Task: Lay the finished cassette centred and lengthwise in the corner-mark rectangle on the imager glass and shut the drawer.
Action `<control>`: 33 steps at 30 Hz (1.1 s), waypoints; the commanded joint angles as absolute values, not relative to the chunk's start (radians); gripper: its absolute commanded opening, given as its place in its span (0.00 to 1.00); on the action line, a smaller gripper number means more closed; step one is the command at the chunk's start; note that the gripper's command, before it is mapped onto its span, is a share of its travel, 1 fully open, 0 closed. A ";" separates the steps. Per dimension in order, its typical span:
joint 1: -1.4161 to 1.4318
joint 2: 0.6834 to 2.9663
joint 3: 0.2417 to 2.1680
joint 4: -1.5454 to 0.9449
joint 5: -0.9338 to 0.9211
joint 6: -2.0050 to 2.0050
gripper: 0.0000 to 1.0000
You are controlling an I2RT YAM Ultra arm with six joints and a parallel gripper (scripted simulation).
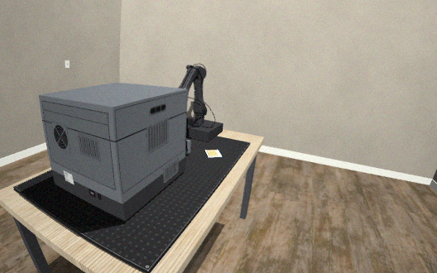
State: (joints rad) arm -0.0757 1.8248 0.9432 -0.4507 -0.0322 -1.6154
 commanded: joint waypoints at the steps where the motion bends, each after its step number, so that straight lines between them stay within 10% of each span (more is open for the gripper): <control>1: -0.069 1.829 0.930 -0.451 -0.046 -1.604 0.00; 33: -0.072 1.800 0.910 -0.467 -0.046 -1.607 0.00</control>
State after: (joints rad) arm -0.0761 1.8114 0.9260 -0.4465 -0.0319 -1.6150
